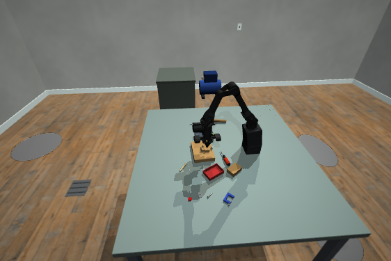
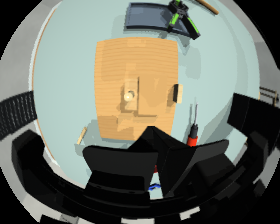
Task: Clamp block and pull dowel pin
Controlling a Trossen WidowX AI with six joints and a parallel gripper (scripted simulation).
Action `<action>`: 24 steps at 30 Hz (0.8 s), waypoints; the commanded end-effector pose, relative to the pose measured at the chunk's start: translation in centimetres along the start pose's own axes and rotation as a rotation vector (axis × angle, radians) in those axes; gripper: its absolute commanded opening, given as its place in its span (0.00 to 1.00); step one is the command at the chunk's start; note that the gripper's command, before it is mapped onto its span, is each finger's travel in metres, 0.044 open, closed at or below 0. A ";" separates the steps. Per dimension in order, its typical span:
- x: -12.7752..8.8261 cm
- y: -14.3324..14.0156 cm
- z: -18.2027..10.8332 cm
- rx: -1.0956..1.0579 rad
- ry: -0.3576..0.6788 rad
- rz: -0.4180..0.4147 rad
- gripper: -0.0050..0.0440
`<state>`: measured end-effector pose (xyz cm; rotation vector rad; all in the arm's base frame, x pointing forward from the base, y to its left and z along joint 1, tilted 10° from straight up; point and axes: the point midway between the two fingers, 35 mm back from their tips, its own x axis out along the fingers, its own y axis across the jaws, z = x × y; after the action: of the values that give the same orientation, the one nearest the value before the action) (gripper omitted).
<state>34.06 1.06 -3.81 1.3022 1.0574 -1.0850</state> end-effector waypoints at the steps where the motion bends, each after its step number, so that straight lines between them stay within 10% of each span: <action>1: 1.1 -0.3 0.1 0.003 -0.006 -0.014 0.10; 24: 4.2 -0.4 0.1 0.003 -0.006 -0.014 0.10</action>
<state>34.61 1.03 -7.28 1.3021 1.0582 -1.0875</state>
